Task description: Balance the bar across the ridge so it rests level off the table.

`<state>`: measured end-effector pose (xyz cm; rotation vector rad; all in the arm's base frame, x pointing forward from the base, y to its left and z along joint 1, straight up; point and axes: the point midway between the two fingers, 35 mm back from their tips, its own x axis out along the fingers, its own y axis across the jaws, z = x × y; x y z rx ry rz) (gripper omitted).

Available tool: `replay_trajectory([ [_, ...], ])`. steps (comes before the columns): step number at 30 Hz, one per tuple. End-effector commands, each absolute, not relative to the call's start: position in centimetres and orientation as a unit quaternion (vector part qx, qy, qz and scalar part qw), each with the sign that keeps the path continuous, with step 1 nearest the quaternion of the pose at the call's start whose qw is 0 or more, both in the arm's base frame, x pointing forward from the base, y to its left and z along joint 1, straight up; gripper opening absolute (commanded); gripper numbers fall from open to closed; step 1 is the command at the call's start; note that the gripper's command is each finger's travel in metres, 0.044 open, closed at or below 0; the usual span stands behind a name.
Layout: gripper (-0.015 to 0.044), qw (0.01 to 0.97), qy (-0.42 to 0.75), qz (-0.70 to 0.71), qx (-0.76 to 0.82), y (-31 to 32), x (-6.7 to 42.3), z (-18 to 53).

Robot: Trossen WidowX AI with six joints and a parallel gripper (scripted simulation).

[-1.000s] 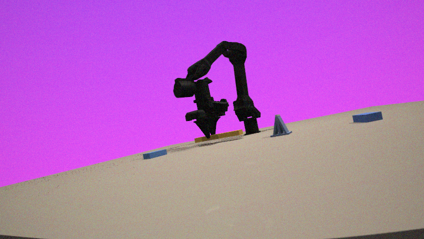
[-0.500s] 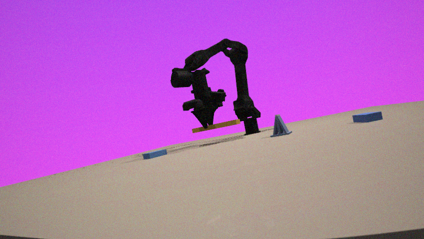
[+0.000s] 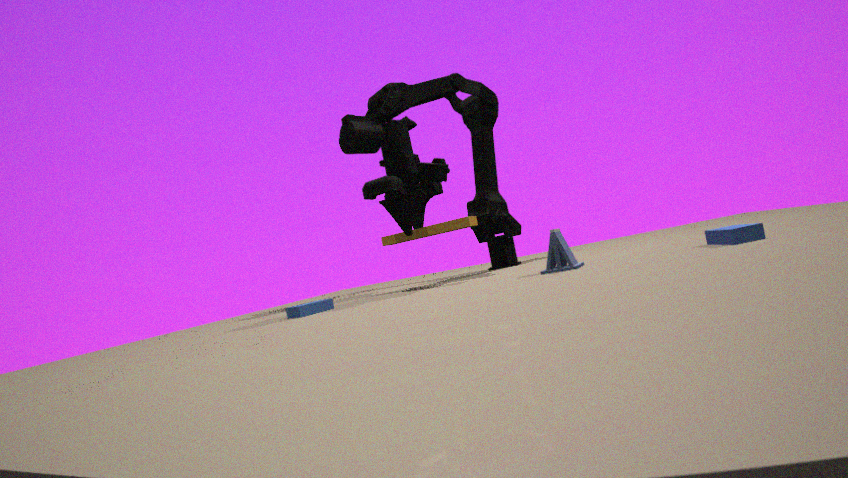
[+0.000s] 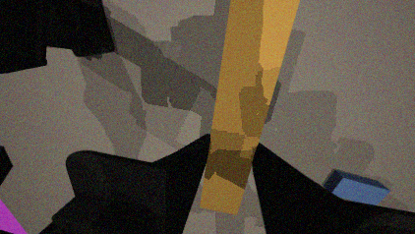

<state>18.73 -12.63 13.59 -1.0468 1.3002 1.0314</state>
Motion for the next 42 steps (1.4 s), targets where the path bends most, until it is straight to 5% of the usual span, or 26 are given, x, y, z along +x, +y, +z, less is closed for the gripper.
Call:
replay_trajectory([
  [1,0.0000,0.557,0.552,0.431,-0.447,-12.6,18.5,15.0],
  [42,0.0000,0.563,0.549,0.429,-0.445,-5.5,28.0,16.2],
])
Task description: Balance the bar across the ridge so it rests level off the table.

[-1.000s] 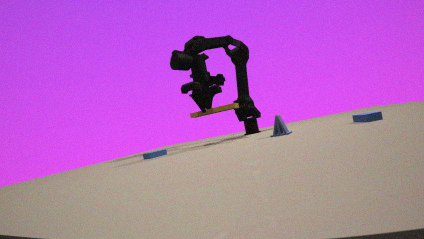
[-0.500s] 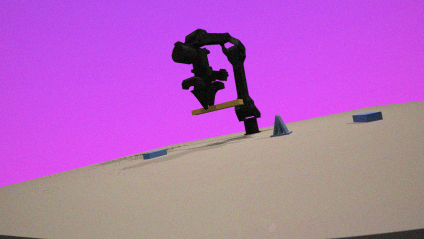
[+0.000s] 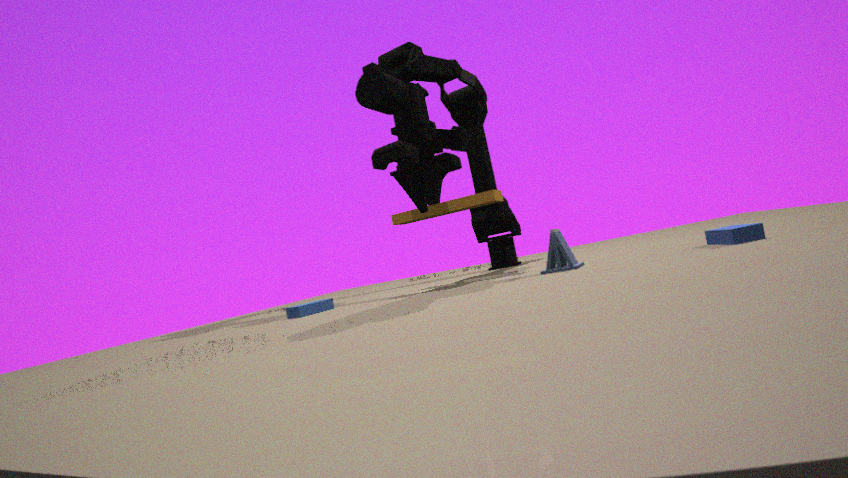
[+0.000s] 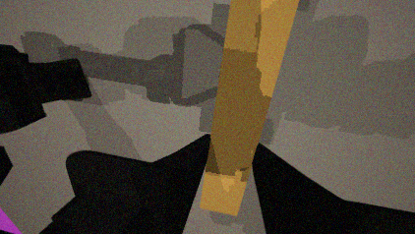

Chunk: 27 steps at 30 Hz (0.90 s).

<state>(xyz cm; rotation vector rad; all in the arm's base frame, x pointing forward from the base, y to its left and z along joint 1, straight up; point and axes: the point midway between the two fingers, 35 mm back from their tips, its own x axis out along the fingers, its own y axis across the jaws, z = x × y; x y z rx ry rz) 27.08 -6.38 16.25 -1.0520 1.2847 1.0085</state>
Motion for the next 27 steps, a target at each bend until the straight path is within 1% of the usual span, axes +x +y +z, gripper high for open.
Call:
replay_trajectory([
  [1,0.0000,0.563,0.549,0.429,-0.445,-5.2,28.2,16.2],
  [27,0.0000,0.567,0.547,0.429,-0.442,2.9,32.7,16.2],
])
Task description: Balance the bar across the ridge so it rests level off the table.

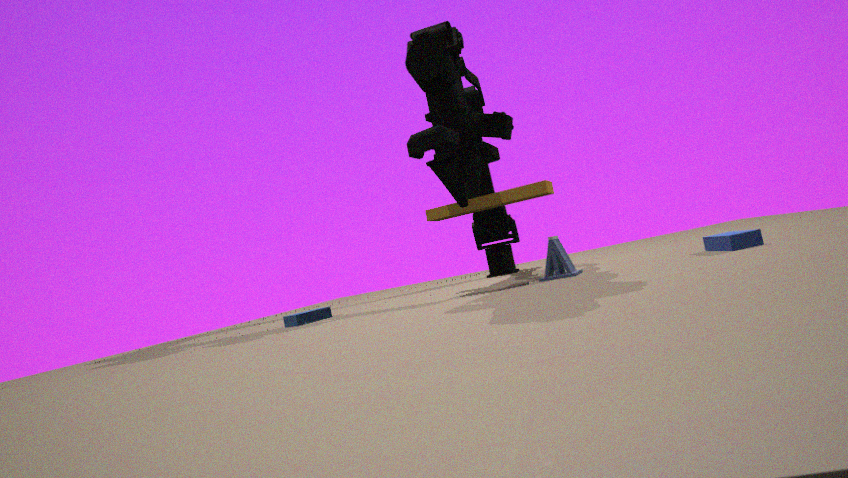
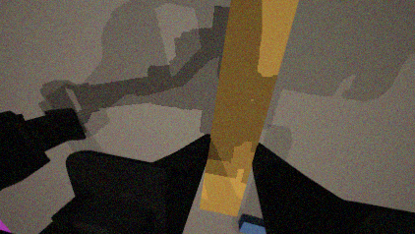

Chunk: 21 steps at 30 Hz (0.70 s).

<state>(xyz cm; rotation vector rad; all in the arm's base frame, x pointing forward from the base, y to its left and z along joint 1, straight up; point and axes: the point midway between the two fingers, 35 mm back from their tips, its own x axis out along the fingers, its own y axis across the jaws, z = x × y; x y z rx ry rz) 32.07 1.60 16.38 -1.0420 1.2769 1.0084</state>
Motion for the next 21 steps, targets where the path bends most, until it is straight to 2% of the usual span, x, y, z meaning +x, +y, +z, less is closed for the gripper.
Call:
replay_trajectory([
  [1,0.0000,0.567,0.546,0.429,-0.442,3.2,32.8,16.2],
  [21,0.0000,0.569,0.545,0.430,-0.440,9.5,34.2,15.8],
])
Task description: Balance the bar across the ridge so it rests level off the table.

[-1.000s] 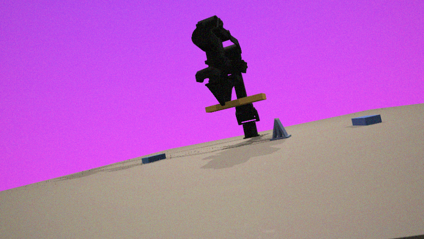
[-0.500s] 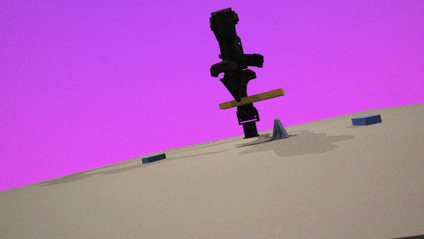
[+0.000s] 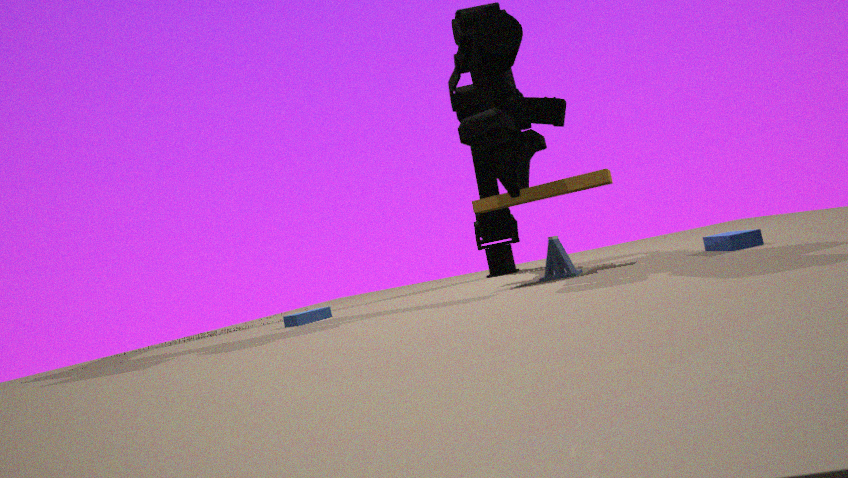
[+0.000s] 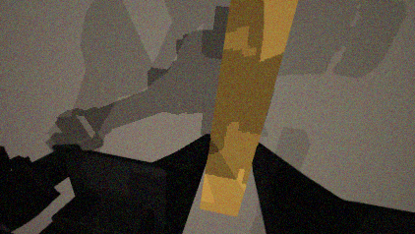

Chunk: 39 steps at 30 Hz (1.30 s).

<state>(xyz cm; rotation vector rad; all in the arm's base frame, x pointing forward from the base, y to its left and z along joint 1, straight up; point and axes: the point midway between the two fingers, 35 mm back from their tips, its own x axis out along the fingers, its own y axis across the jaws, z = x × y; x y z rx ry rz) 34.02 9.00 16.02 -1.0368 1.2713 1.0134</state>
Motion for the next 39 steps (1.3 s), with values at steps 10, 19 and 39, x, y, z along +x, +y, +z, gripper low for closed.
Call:
replay_trajectory([
  [10,0.0000,0.569,0.545,0.430,-0.440,9.7,34.4,14.4],
  [19,0.0000,0.569,0.545,0.430,-0.440,9.6,34.4,12.9],
  [39,0.0000,0.569,0.545,0.430,-0.440,9.6,34.4,11.6],
])
